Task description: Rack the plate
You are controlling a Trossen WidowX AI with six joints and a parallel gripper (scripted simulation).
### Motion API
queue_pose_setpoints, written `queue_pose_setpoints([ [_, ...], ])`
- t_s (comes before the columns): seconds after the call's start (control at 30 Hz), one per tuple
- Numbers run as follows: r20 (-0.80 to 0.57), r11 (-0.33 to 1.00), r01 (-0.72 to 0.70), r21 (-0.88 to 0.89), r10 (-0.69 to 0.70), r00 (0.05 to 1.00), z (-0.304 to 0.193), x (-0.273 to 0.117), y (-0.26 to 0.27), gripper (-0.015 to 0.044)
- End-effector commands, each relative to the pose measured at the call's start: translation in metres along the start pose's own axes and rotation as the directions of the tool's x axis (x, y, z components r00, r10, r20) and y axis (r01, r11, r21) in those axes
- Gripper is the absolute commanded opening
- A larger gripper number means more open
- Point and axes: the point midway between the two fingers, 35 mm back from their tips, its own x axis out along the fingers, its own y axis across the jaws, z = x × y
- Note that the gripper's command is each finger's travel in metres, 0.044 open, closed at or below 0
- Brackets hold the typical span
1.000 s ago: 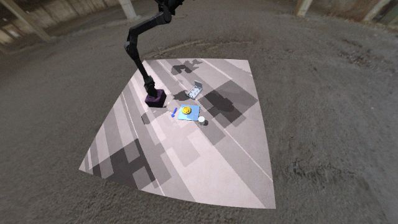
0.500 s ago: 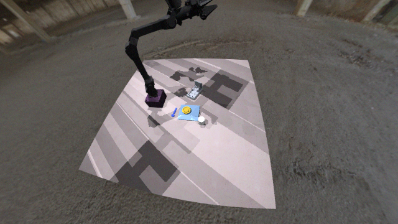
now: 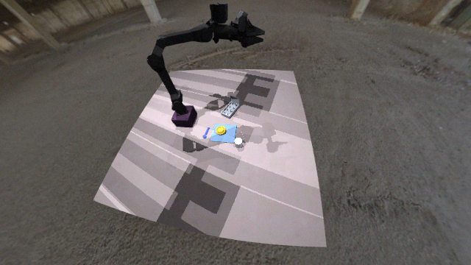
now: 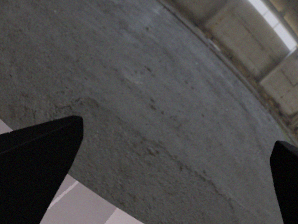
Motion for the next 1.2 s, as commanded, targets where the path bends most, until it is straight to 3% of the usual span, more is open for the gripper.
queue_pose_setpoints([
  [0.0,-0.09,0.999,-0.045,-0.01,0.044,0.995,-0.032,0.008,0.003,0.04],
  [0.27,-0.285,0.991,-0.135,0.002,0.13,0.949,-0.1,0.012,0.005,0.04],
  [0.57,-0.499,0.972,-0.22,0.076,0.229,0.836,-0.176,0.0,0.005,0.04],
  [1.17,-0.787,0.901,-0.243,0.36,0.433,0.439,-0.3,-0.074,0.004,0.04],
])
